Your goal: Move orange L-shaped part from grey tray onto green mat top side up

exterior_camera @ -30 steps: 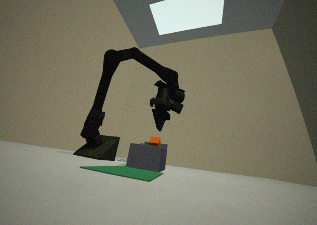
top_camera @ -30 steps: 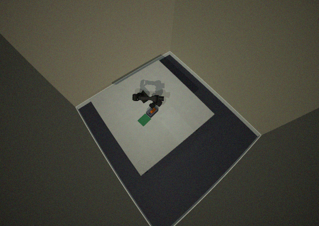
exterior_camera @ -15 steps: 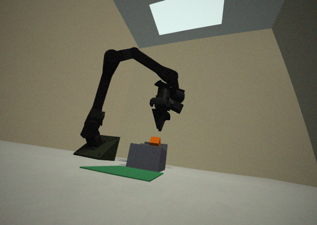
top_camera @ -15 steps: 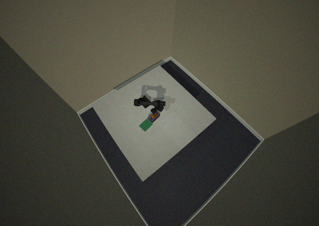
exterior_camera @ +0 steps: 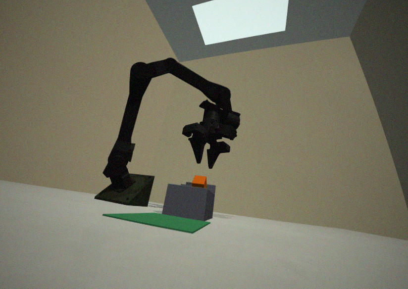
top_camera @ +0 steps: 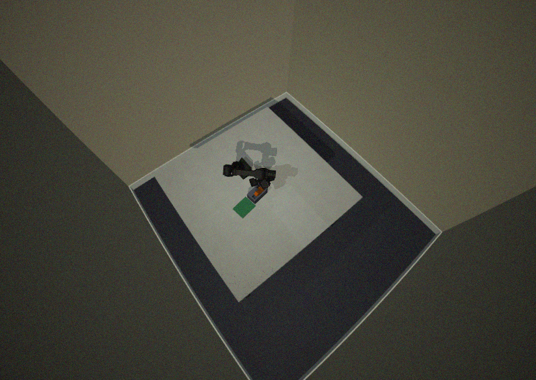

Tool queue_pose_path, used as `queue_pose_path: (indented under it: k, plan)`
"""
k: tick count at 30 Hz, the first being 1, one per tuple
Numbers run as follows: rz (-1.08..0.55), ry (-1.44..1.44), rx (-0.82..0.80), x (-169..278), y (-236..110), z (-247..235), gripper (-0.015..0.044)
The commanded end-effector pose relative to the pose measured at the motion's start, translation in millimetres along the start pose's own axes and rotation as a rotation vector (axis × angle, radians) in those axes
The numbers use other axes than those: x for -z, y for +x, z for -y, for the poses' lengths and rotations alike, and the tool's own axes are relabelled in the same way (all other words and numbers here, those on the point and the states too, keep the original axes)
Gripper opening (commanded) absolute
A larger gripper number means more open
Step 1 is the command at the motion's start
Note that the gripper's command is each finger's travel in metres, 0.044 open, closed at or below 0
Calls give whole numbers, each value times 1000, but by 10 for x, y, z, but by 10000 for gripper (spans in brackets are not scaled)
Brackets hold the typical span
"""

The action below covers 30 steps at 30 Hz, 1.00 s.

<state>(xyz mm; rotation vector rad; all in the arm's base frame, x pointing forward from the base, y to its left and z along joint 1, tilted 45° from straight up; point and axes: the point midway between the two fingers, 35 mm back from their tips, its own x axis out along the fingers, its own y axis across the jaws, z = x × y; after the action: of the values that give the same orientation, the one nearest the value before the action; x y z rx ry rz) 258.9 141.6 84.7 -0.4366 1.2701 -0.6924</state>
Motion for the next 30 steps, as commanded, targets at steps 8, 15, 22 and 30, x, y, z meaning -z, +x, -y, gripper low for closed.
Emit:
queue_pose_path:
  k: [8, 15, 22, 30]
  plan:
    - [3, 1087, -6, -311, -52, 473, 280]
    - [3, 1087, -6, -311, -52, 473, 280]
    - [3, 1087, -6, -315, 39, 471, 280]
    - [5, 1088, -6, -316, 263, 474, 280]
